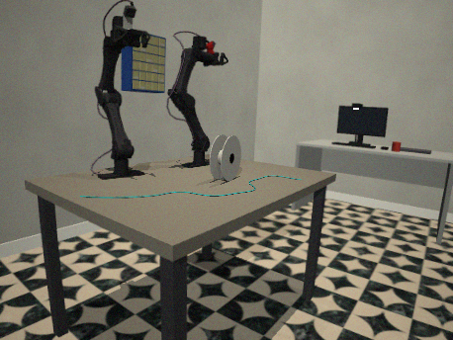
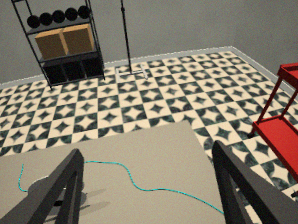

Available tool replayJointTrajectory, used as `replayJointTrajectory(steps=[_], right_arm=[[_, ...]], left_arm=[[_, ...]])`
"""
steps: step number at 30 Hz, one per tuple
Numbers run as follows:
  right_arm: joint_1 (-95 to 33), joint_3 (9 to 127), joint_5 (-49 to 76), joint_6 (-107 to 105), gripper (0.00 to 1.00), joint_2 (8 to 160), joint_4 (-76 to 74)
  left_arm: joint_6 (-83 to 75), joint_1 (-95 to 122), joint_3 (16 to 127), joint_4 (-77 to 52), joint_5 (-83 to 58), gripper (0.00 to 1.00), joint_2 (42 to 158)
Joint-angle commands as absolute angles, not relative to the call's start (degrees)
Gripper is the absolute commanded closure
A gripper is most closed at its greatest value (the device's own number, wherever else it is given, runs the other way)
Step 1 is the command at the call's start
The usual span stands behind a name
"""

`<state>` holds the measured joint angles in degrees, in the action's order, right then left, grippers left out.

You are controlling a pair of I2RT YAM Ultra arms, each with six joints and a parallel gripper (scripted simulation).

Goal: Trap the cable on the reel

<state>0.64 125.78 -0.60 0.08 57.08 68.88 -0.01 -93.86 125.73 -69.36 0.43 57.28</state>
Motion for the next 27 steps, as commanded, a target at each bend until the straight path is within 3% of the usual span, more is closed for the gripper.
replayJointTrajectory(steps=[1, 19, 27], right_arm=[[0.0, 126.9, -0.2, -0.3, 0.00, 57.8, 69.2], [0.1, 117.1, -0.5, -0.3, 0.00, 57.5, 60.1], [-0.5, 105.9, 0.2, -0.3, 0.00, 59.3, 49.2]], left_arm=[[0.1, -94.0, 127.0, -67.9, -0.1, 0.00, 56.6], [0.1, -93.9, 117.3, -60.1, -0.1, 0.00, 57.9], [0.1, -93.6, 106.0, -49.3, -0.3, 0.00, 59.3]])
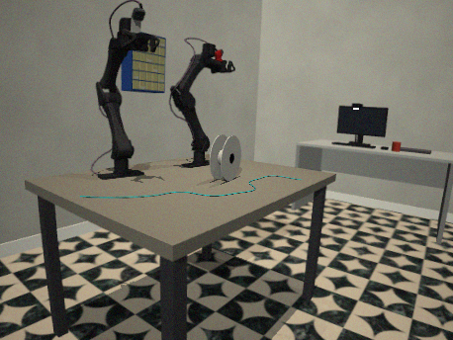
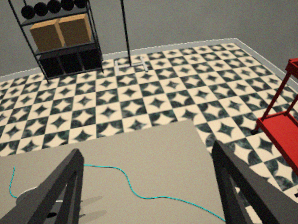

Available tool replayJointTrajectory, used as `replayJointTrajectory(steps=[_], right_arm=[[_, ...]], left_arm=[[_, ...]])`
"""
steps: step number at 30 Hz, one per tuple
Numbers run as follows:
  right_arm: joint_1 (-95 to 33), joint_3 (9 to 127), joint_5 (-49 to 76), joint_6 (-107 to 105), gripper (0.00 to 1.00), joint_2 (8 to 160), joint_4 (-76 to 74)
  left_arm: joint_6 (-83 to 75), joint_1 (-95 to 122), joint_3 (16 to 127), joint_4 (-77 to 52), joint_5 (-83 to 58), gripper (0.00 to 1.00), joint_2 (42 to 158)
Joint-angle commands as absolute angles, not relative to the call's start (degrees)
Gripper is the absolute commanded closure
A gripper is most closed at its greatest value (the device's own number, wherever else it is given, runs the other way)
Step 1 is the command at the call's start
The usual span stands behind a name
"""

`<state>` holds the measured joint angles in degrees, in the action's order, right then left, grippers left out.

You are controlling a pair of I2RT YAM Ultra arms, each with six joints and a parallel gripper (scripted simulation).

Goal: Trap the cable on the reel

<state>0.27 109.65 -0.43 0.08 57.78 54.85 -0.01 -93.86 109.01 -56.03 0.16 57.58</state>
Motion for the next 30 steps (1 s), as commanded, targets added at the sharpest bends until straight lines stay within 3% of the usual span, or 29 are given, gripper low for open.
replayJointTrajectory(steps=[1, 23, 30], right_arm=[[-0.5, 104.4, 0.2, -0.3, 0.00, 59.2, 47.6], [-0.4, 71.1, 0.3, -0.3, 0.00, 59.8, 13.0], [-0.5, 65.0, 0.3, -0.3, 0.00, 60.1, 6.3]], left_arm=[[0.1, -93.6, 104.5, -47.7, -0.3, 0.00, 59.1], [0.1, -93.6, 71.2, -13.4, -0.3, 0.00, 59.9], [0.1, -93.5, 65.1, -6.6, -0.3, 0.00, 60.3]])
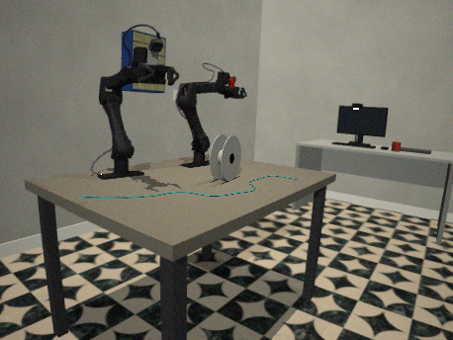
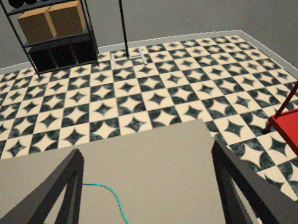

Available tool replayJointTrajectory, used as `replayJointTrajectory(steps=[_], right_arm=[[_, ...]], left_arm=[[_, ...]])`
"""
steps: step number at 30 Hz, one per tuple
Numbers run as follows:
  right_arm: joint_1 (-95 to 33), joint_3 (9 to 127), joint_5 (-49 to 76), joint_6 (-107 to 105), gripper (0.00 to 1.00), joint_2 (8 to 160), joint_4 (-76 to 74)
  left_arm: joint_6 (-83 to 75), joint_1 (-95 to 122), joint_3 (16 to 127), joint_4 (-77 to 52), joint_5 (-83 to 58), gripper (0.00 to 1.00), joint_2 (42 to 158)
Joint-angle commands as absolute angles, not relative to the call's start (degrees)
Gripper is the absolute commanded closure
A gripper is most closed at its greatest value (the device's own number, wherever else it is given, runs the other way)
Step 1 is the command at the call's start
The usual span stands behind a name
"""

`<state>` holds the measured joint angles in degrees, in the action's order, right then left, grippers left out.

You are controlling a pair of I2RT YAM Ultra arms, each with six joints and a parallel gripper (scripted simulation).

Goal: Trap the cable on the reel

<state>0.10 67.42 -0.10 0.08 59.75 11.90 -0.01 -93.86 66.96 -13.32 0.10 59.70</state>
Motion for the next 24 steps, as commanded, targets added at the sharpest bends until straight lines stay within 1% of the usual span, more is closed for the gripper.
replayJointTrajectory(steps=[1, 10, 24], right_arm=[[-0.5, 64.0, 0.3, -0.3, 0.00, 60.4, 5.3], [-0.5, 59.7, 0.3, -0.3, 0.00, 60.1, 0.0], [-0.5, 59.5, 0.3, -0.3, 0.00, 60.3, -0.2]], left_arm=[[0.1, -93.5, 64.1, -5.6, -0.3, 0.00, 60.6], [0.1, -93.5, 60.0, -0.1, -0.3, 0.00, 60.3], [0.1, -93.5, 60.0, 0.7, -0.3, 0.00, 60.7]])
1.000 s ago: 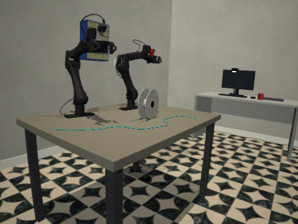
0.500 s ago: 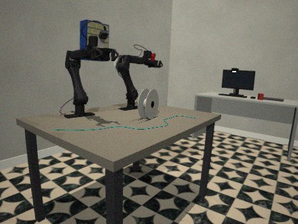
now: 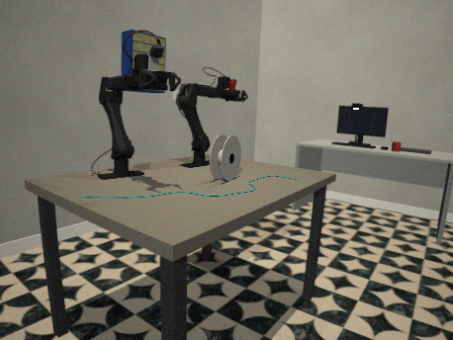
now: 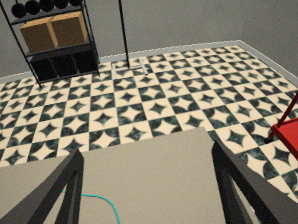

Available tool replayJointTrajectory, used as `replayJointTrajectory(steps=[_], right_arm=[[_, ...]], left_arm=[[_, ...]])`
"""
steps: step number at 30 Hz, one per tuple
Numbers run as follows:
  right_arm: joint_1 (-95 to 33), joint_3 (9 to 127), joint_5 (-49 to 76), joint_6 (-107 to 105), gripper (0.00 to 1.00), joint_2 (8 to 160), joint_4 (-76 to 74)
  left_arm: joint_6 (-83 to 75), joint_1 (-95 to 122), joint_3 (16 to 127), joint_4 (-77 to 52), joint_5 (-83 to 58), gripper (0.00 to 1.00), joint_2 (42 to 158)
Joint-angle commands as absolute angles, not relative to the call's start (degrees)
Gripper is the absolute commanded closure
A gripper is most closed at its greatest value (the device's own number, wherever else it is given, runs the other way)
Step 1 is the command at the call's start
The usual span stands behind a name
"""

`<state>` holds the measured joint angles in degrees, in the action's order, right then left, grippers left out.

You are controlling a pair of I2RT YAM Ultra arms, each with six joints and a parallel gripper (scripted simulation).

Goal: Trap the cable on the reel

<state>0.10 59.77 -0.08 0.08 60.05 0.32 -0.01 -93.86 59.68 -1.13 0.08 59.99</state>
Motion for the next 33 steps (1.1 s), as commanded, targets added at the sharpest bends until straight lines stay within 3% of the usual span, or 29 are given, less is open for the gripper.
replayJointTrajectory(steps=[1, 11, 20, 22, 25, 33], right_arm=[[-0.5, 59.5, 0.3, -0.3, 0.00, 60.3, -0.2], [-0.5, 59.5, 0.3, -0.3, 0.00, 60.3, -0.2], [-0.5, 59.5, 0.3, -0.3, 0.53, 60.3, -0.2], [-0.5, 59.5, 0.3, -0.3, 0.53, 60.3, -0.2], [-0.5, 59.5, 0.3, -0.3, 0.70, 60.3, -0.2], [4.9, 59.5, 0.5, -0.3, 0.70, 60.1, -0.1]], left_arm=[[0.1, -93.5, 60.0, 0.7, -0.3, 0.00, 60.7], [0.1, -93.5, 60.0, 0.7, -0.3, 0.00, 60.7], [0.1, -93.5, 60.0, 0.7, -0.3, 0.00, 60.7], [0.1, -93.5, 60.0, 0.7, -0.3, 0.00, 60.7], [0.1, -93.5, 60.0, 0.7, -0.3, 0.00, 60.7], [0.1, -93.5, 60.0, 0.7, -0.3, 0.00, 60.7]])
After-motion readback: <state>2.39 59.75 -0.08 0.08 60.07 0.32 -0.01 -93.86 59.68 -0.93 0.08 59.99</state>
